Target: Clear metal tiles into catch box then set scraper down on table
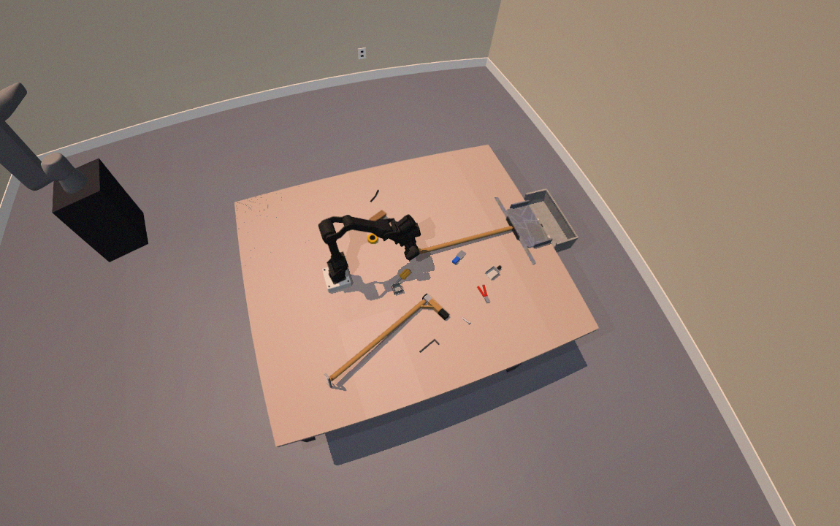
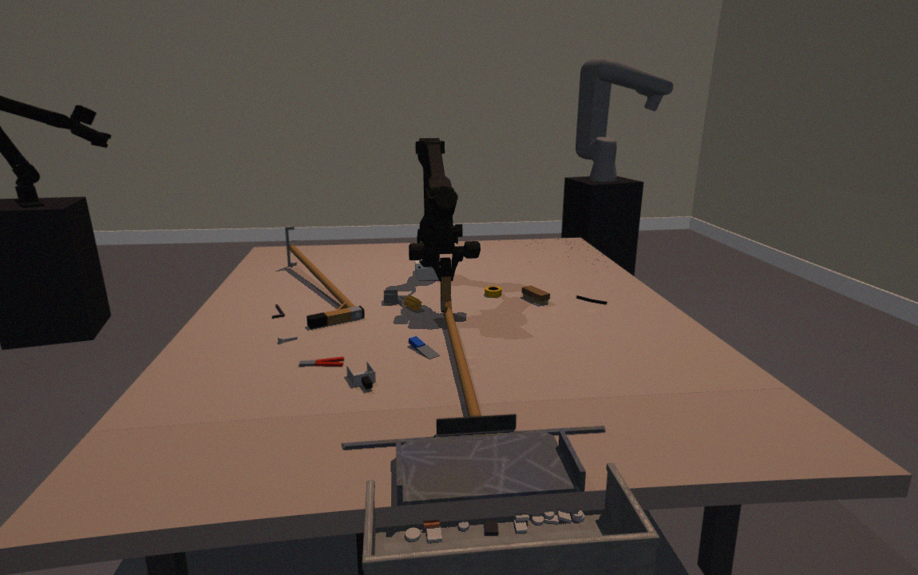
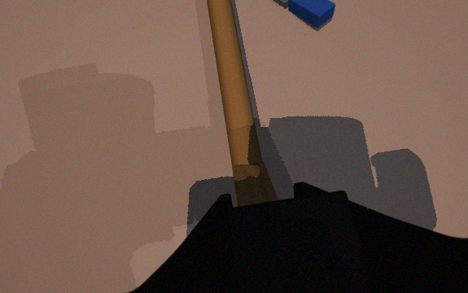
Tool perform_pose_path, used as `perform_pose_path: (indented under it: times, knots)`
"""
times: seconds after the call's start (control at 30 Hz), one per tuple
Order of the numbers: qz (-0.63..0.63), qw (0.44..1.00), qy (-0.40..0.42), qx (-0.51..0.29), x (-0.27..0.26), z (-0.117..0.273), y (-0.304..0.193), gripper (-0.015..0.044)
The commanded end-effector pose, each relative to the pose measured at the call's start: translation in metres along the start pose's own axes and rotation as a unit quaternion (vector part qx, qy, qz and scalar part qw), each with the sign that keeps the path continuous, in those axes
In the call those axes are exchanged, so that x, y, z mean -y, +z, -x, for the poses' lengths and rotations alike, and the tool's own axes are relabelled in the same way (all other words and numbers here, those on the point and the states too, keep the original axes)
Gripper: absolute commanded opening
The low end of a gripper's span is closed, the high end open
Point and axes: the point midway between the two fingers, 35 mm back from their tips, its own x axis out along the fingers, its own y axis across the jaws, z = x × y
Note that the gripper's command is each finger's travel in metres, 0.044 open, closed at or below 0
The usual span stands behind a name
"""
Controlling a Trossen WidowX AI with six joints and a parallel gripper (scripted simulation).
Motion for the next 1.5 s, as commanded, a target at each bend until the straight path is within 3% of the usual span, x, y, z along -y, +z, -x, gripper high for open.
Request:
perform_pose_path:
  times: [0.0, 1.47]
  knots:
    - [-0.003, 1.0, -0.003, 0.009, 0.001, 0.005, -0.001, 0.0]
    - [0.0, 1.0, 0.0, 0.002, 0.001, 0.012, -0.025, 0.0]
